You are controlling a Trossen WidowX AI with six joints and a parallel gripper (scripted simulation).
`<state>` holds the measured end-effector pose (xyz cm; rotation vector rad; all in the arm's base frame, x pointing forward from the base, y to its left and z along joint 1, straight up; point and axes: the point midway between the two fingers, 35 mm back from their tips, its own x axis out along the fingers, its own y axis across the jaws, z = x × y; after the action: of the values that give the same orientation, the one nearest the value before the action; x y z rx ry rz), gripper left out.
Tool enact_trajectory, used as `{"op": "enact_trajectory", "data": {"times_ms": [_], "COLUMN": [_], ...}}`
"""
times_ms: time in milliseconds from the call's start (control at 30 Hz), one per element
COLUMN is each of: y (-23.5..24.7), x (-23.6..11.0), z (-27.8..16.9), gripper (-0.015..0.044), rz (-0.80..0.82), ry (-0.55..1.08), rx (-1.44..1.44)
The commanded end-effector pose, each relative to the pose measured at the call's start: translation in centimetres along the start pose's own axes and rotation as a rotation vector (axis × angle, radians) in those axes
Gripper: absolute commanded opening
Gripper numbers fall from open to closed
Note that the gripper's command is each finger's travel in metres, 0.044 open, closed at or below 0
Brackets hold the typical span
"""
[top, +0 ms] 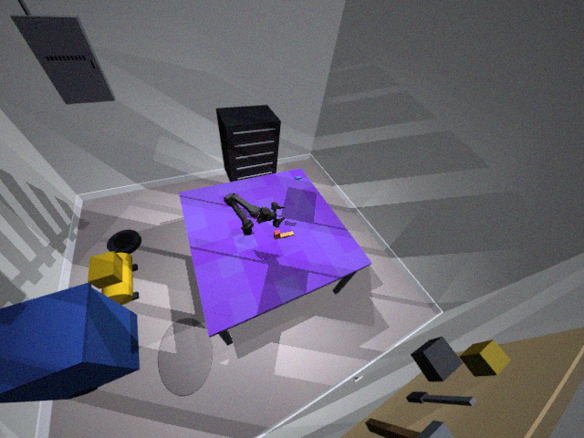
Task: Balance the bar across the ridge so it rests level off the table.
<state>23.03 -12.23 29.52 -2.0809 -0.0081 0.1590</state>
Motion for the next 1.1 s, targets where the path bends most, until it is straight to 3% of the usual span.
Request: {"op": "enact_trajectory", "data": {"times_ms": [0,100,1067], "y": [0.0,0.2,6.3], "x": [0.0,0.3,5.3], "z": [0.0,-0.3,-0.9], "gripper": [0.0374,0.0315,0.0315], "rz": [0.001,0.021,0.597], "ry": [0.000,0.001,0.132], "rx": [0.004,0.058,1.197]}}
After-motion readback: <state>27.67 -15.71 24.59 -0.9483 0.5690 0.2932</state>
